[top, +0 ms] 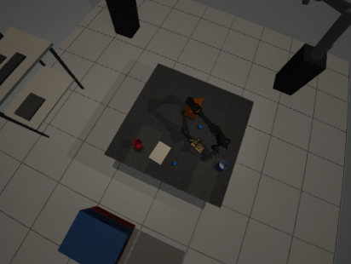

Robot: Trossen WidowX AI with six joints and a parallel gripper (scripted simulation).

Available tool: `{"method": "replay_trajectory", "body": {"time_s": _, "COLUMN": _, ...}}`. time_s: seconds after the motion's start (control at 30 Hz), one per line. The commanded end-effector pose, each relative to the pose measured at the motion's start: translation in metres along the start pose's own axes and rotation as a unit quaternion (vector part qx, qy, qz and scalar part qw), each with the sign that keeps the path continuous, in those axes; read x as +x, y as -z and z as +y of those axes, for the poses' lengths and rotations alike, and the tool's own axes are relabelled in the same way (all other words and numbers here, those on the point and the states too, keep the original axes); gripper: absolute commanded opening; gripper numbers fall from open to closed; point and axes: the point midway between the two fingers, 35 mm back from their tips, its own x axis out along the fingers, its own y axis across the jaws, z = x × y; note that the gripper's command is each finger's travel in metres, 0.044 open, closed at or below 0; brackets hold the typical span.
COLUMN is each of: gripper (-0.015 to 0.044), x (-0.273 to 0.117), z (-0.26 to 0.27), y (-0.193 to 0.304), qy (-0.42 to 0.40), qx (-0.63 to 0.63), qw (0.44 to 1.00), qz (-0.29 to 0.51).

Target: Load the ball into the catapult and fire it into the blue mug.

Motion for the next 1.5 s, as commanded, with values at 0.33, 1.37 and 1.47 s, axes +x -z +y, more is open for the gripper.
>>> {"method": "replay_trajectory", "body": {"time_s": 0.33, "gripper": 0.044, "x": 0.003, "z": 0.0, "y": -0.002, "qy": -0.001, "qx": 0.008, "qw": 1.0, "qz": -0.009}}
{"method": "replay_trajectory", "body": {"time_s": 1.37, "gripper": 0.0, "x": 0.002, "z": 0.0, "y": 0.002, "qy": 0.003, "qx": 0.017, "qw": 1.0, "qz": -0.002}}
{"method": "replay_trajectory", "body": {"time_s": 1.47, "gripper": 0.0, "x": -0.001, "z": -0.003, "y": 0.021, "qy": 0.021, "qx": 0.053, "qw": 0.998, "qz": 0.024}}
